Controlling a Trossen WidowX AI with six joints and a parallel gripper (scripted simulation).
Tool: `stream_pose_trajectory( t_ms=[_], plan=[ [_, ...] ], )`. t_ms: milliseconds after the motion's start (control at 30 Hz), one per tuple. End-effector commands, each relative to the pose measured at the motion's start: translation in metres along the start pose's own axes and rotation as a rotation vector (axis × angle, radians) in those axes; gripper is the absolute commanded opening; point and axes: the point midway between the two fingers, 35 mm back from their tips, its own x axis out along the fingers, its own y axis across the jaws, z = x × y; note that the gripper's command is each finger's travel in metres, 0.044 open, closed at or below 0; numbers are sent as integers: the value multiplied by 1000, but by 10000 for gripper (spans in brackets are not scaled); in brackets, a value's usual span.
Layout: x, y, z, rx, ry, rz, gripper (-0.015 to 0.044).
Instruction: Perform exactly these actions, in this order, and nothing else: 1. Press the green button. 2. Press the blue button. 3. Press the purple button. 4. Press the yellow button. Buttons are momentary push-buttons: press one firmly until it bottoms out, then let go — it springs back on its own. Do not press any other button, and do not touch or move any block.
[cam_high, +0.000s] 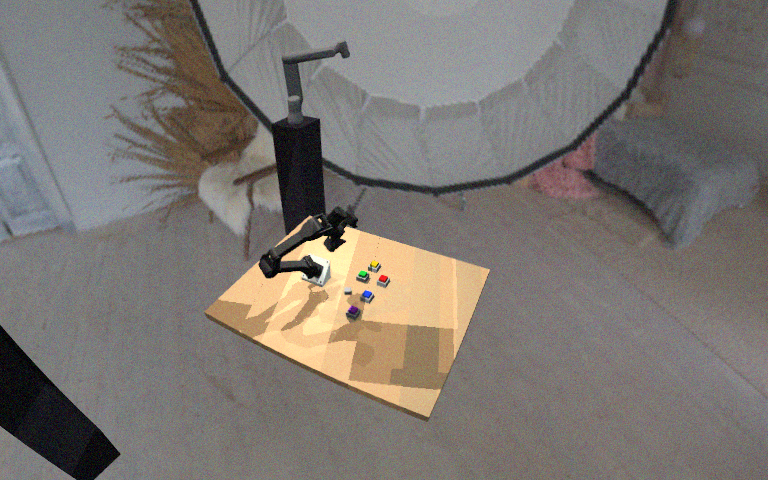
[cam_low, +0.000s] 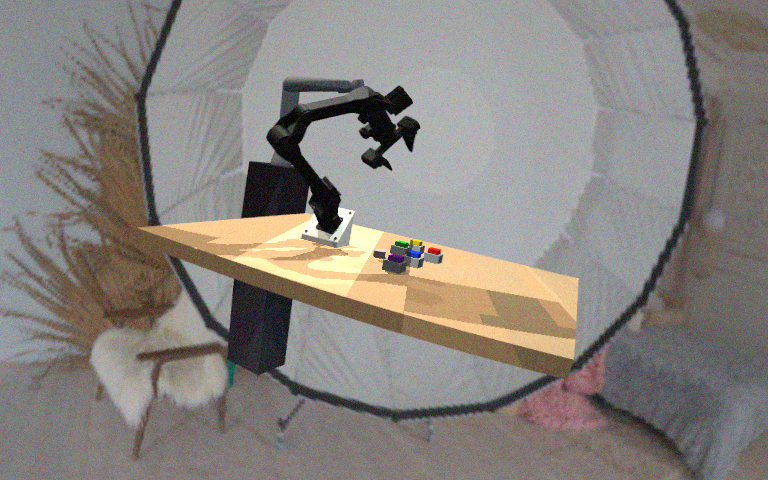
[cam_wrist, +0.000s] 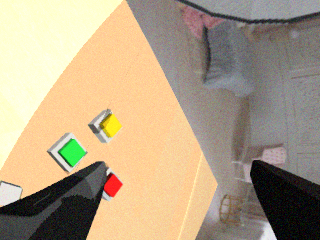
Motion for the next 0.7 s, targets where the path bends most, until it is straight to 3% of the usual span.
stream_pose_trajectory(
  t_ms=[0, 367, 533, 667],
  plan=[
    [1, 0, 0, 16, 2, 6, 400],
    [56, 14, -21, 1004, 270, 269, 400],
    [80, 25, -30, 1445, 502, 302, 400],
    [93, 32, -35, 1631, 643, 296, 400]
  ],
)
